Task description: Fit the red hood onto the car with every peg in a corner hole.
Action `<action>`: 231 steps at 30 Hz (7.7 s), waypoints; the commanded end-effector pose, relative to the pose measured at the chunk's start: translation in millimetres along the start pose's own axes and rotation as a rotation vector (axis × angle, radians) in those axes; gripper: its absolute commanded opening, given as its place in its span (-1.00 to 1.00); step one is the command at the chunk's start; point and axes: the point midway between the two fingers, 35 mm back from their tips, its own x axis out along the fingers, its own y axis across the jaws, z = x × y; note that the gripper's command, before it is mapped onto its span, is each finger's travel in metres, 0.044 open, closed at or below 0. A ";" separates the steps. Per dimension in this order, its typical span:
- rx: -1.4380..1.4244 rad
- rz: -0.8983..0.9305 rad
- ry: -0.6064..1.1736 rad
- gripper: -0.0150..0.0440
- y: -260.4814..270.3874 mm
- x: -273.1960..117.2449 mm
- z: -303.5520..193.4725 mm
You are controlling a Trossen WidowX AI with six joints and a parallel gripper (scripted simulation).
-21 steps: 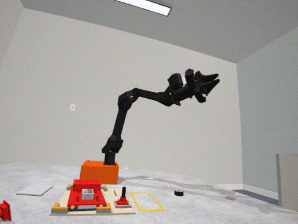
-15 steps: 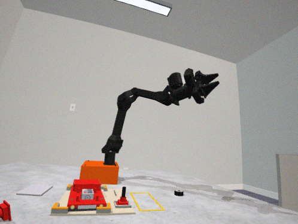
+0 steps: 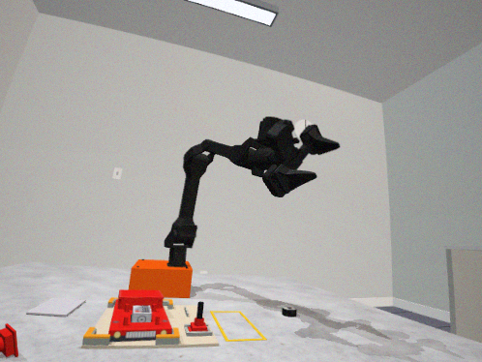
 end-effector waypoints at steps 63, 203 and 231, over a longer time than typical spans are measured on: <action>0.658 -1.363 0.298 1.00 -369.8 -260.7 -4.7; 0.656 -1.364 0.291 -0.49 -408.9 -252.6 -32.7; 0.656 -1.364 0.291 -0.49 -362.8 -264.1 -0.3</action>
